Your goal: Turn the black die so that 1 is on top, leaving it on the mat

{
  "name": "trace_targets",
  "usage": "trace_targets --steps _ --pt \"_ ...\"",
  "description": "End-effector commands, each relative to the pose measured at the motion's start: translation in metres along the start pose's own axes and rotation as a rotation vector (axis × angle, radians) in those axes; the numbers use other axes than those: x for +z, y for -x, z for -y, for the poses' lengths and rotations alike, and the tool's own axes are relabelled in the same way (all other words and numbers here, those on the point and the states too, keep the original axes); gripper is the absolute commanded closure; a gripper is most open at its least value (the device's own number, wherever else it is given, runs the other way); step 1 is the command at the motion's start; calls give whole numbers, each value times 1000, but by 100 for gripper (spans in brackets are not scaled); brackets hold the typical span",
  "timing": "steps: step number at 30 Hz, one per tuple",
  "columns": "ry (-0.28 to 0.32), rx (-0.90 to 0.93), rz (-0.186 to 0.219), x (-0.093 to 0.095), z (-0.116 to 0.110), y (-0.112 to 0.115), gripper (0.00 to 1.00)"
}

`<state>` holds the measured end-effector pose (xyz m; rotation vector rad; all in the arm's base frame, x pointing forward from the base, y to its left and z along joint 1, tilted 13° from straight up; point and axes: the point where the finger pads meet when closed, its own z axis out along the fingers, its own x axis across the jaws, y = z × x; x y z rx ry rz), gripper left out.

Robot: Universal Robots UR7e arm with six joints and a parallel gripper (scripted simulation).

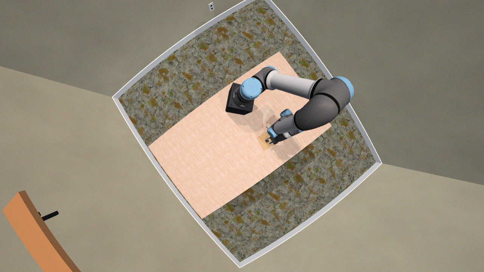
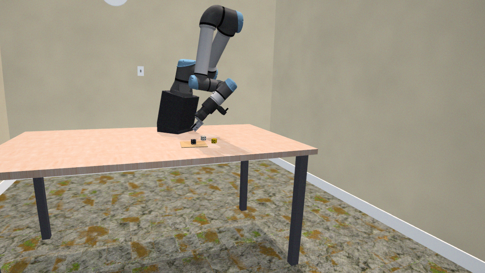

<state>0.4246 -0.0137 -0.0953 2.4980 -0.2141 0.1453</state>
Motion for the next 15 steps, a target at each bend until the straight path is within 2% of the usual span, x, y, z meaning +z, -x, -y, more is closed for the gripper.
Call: trace_targets --steps 1,15 --pt "0 1 -1 0 0 0 21" --pt "0 1 -1 2 2 0 21"
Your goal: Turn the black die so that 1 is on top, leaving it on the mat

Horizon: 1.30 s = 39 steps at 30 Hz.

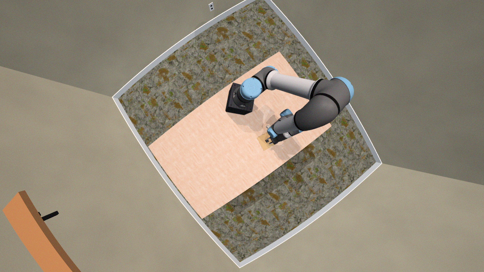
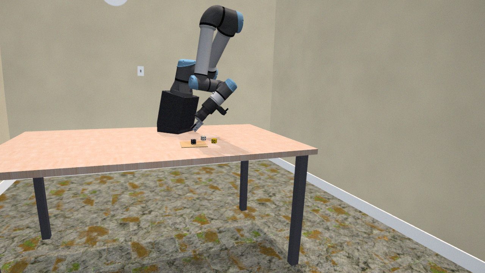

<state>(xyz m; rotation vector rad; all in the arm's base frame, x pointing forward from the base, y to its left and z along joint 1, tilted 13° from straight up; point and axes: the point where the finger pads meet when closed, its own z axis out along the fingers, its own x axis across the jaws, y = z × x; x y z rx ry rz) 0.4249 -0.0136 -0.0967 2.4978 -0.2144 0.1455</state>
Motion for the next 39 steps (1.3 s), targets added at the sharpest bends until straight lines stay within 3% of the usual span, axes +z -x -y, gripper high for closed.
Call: trace_targets --steps 1,39 --pt "0 1 -1 1 1 0 21" --pt "0 1 -1 41 41 0 21"
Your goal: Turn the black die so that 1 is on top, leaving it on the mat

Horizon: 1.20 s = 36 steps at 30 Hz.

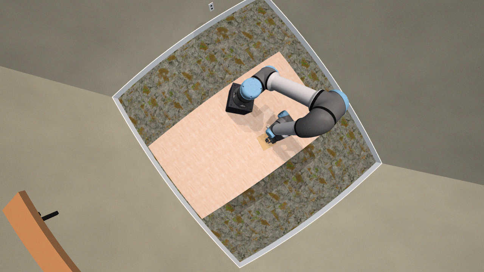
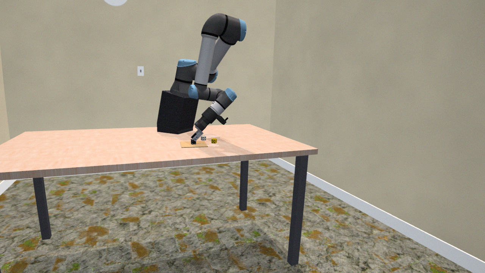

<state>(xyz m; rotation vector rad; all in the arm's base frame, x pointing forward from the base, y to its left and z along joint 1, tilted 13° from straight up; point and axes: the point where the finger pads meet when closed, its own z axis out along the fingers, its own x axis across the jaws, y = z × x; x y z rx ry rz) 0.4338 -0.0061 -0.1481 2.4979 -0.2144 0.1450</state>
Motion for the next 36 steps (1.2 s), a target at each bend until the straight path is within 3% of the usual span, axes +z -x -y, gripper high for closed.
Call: trace_targets --steps 1,36 --pt "0 1 -1 4 4 -1 21" --pt "0 1 -1 11 11 -1 21"
